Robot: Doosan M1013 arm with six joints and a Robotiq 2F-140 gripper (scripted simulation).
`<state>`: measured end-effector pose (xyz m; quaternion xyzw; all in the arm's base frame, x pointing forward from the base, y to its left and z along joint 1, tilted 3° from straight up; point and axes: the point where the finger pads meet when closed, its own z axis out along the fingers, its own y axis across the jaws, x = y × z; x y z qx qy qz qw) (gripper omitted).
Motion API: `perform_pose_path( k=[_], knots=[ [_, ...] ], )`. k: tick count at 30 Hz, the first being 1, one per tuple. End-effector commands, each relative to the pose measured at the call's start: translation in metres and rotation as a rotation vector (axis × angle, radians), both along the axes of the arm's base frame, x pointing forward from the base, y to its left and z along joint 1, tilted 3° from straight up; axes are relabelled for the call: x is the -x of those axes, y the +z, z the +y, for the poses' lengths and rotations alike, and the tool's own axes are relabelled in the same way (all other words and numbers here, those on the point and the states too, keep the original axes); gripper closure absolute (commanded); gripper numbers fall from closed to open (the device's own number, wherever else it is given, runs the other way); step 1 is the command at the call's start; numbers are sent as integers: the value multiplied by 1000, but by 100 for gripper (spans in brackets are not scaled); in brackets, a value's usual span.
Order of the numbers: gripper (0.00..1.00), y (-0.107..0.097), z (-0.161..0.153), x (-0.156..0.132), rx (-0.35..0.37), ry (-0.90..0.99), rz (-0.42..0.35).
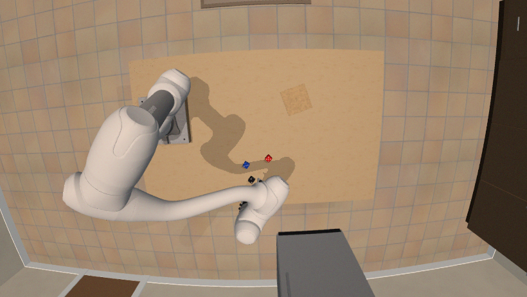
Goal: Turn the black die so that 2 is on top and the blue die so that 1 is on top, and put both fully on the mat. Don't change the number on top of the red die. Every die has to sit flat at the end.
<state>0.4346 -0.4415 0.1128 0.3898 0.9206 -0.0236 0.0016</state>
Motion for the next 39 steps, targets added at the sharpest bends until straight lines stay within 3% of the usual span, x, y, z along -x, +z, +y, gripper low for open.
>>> perform_pose_path(
  k=[1, 7, 21, 24, 26, 39],
  knots=[
    [0, 0, 0, 0, 0, -15, -1],
    [0, -3, 0, 1, 2, -150, -7],
    [0, -13, 2, 4, 11, -743, -33],
    [0, -13, 2, 4, 11, -744, -33],
    [0, -16, 3, 5, 13, -903, -40],
    [0, -24, 5, 8, 21, -1378, -61]
  ],
)
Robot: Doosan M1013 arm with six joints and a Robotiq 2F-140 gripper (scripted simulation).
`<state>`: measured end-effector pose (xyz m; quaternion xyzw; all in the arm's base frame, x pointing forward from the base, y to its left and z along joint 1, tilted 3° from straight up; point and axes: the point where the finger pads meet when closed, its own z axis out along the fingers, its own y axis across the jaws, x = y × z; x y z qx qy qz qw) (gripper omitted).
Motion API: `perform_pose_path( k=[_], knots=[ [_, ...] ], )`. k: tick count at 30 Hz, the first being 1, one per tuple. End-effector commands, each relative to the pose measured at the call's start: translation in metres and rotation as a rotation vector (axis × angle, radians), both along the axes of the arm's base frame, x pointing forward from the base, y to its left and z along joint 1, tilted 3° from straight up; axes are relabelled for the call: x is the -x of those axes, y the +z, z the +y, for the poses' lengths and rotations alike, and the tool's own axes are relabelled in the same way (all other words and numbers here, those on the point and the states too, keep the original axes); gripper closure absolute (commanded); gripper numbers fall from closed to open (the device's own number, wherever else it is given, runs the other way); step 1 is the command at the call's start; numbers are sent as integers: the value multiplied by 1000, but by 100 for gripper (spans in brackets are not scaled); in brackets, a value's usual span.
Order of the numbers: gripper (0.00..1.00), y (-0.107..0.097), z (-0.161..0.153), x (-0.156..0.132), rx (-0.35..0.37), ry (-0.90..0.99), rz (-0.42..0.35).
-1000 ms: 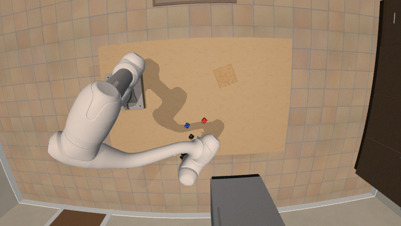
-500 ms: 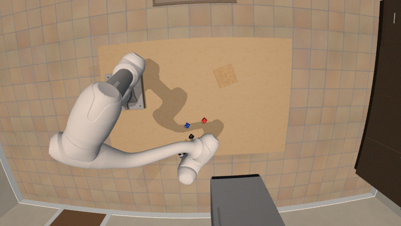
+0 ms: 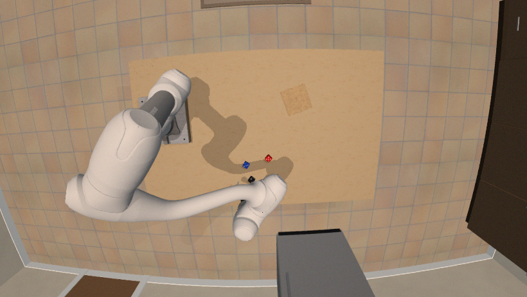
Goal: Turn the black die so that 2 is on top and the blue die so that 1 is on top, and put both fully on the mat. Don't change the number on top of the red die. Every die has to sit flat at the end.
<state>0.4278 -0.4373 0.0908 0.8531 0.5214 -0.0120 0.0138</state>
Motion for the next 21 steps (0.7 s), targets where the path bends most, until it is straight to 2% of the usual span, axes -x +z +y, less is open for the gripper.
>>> perform_pose_path(
  k=[1, 3, 7, 11, 12, 21],
  knots=[
    [0, -2, 0, 1, 9, -137, 4],
    [0, -2, 0, 1, 9, -139, 4],
    [0, -5, 1, 2, 11, -316, -4],
    [0, -6, 1, 2, 11, -350, -5],
    [65, -6, 1, 2, 11, -350, -5],
    [65, -6, 1, 2, 11, -350, -5]
  ],
)
